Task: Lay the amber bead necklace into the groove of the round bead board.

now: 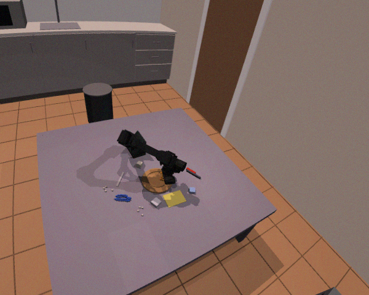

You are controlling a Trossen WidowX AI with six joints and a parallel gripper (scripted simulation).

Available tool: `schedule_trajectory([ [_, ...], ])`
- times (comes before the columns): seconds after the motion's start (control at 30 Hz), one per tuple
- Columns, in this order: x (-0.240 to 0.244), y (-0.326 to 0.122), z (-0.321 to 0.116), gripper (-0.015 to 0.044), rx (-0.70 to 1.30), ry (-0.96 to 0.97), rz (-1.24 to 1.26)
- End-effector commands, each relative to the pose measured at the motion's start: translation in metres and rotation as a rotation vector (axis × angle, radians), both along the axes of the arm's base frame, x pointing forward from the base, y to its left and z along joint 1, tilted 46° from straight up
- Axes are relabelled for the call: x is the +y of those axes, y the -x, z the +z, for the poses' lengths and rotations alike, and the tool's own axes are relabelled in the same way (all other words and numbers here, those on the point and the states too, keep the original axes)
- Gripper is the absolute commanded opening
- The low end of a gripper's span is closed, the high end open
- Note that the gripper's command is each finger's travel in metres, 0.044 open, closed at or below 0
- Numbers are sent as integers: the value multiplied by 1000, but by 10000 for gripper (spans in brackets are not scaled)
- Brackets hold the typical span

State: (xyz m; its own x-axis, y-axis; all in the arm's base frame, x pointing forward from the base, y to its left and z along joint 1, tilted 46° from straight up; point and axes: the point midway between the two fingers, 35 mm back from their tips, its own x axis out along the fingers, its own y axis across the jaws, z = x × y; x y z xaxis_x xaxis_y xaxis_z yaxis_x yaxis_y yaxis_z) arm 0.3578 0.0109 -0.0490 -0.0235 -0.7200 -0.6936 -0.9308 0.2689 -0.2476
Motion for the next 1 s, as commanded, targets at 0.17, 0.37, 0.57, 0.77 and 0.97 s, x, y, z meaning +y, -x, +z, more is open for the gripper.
schedule_trajectory([
  [0.17, 3, -10, -3, 0, -7, -1, -4],
  [0.37, -2, -10, -8, 0, -7, -1, -4],
  [0.57, 0, -10, -6, 79, -15, -5, -9],
  [0.77, 0, -10, -6, 236, -15, -5, -9],
  [0.97, 2, -10, -4, 394, -10, -2, -5],
])
